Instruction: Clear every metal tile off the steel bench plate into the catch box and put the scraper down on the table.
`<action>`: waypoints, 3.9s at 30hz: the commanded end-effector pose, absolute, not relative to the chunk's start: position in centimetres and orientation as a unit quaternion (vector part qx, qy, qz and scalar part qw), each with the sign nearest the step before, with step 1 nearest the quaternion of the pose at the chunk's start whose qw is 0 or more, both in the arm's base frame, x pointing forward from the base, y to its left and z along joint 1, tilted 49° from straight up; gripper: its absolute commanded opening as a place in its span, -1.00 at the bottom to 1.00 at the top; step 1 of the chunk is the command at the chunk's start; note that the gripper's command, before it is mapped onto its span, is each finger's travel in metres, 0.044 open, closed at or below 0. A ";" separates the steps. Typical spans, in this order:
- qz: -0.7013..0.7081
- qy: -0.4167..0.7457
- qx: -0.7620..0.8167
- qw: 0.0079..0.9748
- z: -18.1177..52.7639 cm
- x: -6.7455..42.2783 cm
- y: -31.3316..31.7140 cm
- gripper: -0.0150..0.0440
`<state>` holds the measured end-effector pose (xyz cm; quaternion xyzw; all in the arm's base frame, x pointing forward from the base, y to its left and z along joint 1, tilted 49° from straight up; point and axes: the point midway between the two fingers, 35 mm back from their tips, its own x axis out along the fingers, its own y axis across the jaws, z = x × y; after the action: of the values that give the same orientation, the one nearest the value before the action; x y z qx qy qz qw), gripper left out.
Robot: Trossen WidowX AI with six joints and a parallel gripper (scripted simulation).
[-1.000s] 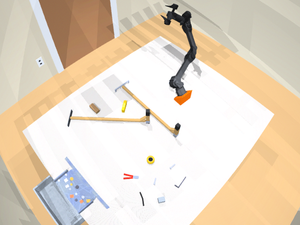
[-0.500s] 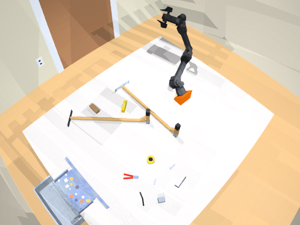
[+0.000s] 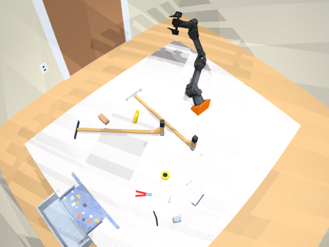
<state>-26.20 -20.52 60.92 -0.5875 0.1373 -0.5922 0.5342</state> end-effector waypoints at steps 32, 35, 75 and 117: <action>-0.387 0.220 -0.589 0.675 57.2 -15.0 -31.4 1.00; -0.363 0.223 -0.592 0.684 56.9 -13.8 -31.9 1.00; -0.517 0.187 -0.601 0.580 59.8 -21.0 -23.6 1.00; -0.609 0.096 -0.639 0.460 60.6 -24.4 -6.6 1.00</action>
<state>-24.64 -7.94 60.83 -0.6332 0.1023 -0.6097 0.4656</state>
